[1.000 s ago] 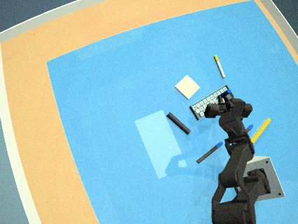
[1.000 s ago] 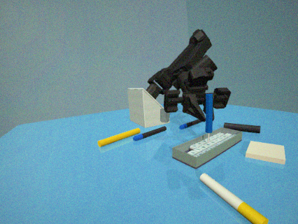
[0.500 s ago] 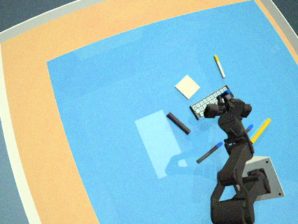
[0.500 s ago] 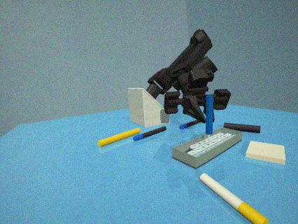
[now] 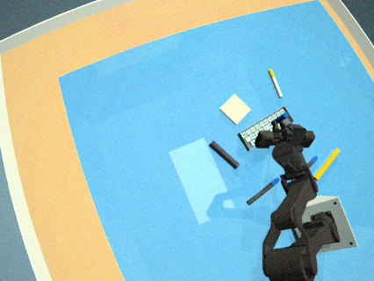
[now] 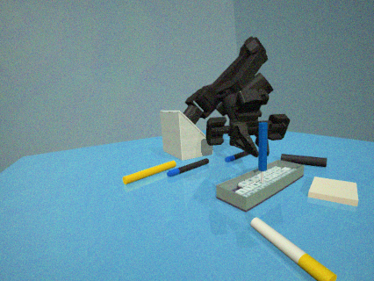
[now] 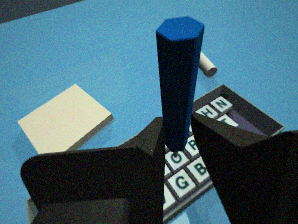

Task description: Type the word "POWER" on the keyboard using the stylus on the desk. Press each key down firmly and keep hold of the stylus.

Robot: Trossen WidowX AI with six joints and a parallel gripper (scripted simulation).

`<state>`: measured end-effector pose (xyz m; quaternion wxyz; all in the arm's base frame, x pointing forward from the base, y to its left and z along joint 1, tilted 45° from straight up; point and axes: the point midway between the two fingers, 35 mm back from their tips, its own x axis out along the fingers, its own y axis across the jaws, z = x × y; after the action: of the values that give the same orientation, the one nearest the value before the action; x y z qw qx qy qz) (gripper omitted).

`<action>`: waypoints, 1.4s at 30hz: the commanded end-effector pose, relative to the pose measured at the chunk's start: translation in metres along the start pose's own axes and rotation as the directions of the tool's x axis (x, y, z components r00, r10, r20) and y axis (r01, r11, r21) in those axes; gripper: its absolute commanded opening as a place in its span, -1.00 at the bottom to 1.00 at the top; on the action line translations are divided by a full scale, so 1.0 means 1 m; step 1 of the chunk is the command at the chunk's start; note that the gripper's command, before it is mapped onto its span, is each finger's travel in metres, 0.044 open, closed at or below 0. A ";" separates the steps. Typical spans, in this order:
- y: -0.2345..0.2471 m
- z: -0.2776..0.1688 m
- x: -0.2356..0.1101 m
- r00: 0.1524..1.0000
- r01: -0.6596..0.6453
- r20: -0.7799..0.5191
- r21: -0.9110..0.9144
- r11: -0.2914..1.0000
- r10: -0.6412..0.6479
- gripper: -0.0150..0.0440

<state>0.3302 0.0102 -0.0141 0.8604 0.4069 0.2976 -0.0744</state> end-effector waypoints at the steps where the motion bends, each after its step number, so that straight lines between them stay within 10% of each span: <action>1: -0.003 -0.001 0.000 1.000 0.009 -0.006 0.007 1.000 -0.009 -0.22; 35: -0.004 0.032 -0.018 1.000 0.014 -0.005 0.012 1.000 -0.014 -0.21; 42: 0.002 0.031 -0.020 1.000 0.015 -0.006 0.011 1.000 -0.015 -0.49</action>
<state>0.3279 -0.0169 0.0092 0.8563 0.4090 0.3050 -0.0807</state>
